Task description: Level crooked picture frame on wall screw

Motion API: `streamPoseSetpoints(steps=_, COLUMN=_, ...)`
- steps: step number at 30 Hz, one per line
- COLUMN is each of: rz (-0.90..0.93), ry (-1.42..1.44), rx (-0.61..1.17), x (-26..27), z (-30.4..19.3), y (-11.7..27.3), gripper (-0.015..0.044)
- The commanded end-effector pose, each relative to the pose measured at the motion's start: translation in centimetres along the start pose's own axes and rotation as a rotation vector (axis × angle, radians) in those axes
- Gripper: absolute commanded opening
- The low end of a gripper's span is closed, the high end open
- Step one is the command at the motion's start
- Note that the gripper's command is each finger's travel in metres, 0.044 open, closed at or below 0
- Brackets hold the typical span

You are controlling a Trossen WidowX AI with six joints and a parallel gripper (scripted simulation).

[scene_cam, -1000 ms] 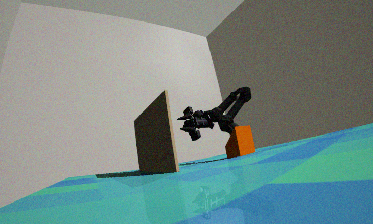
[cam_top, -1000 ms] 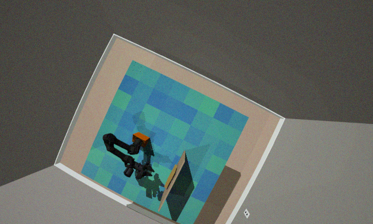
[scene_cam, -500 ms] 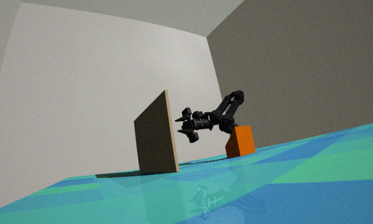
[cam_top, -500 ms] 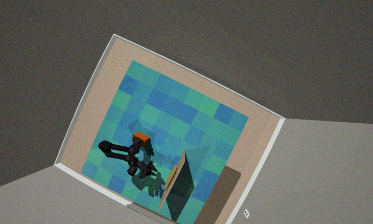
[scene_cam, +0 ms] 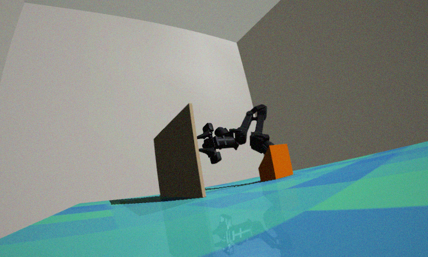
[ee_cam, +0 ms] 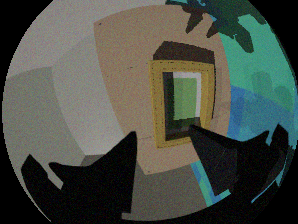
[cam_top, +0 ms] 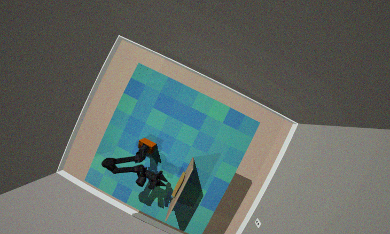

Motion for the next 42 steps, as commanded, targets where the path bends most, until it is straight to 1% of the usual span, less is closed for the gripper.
streamPoseSetpoints(steps=1, rz=0.001, ry=0.004, rx=-0.002, x=0.0, z=0.0, y=-2.2, gripper=0.0260)
streamPoseSetpoints(steps=6, rz=0.002, ry=0.003, rx=-0.002, x=-0.3, z=-0.6, y=-4.8, gripper=0.0260)
streamPoseSetpoints(steps=24, rz=0.002, ry=0.003, rx=-0.002, x=-0.3, z=-0.6, y=-5.0, gripper=0.0260)
streamPoseSetpoints(steps=42, rz=0.003, ry=0.003, rx=-0.003, x=-0.3, z=-0.6, y=-7.8, gripper=0.0260)
Point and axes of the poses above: the point midway between the two fingers, 35 mm back from their tips, its own y axis back along the fingers, its own x axis across the jaws, z = x × y, the point moved 9 cm from there along y, back along the fingers, and after that the axes turned 6 degrees about y, right-handed, at the moved point
